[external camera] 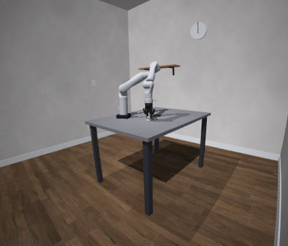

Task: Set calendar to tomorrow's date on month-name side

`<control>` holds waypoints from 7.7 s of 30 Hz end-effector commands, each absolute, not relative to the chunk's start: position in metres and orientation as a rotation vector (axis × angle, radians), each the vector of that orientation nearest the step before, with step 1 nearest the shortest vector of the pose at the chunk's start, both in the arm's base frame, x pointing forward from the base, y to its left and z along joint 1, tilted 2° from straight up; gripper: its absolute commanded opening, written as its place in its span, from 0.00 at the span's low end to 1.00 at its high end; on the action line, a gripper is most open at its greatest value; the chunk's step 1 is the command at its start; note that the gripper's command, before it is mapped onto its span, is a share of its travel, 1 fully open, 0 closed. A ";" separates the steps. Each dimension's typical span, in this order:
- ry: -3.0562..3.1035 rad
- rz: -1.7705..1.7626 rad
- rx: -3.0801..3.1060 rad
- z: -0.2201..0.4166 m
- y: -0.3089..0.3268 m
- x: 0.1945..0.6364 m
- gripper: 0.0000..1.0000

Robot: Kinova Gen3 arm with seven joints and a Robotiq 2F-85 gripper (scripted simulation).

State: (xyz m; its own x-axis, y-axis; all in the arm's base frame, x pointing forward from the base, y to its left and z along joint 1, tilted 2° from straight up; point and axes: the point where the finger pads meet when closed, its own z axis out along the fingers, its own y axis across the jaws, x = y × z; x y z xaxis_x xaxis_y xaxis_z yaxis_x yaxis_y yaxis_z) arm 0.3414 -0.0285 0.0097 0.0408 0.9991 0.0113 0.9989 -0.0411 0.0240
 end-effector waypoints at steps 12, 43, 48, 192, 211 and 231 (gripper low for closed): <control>2.168 0.040 2.259 0.010 -0.029 0.342 0.28; 2.168 0.040 2.259 0.010 -0.029 0.342 0.32; 2.168 0.040 2.259 0.010 -0.029 0.342 0.40; 2.168 0.040 2.259 0.171 -0.030 0.338 1.00; 2.168 0.040 2.259 0.171 -0.030 0.338 1.00; 2.168 0.040 2.259 0.171 -0.030 0.338 1.00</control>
State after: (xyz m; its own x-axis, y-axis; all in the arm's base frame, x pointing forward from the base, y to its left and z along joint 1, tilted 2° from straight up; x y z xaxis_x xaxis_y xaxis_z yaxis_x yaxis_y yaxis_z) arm 0.3374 -0.0301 0.1708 0.0410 0.9991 0.0114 0.9989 -0.0412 0.0241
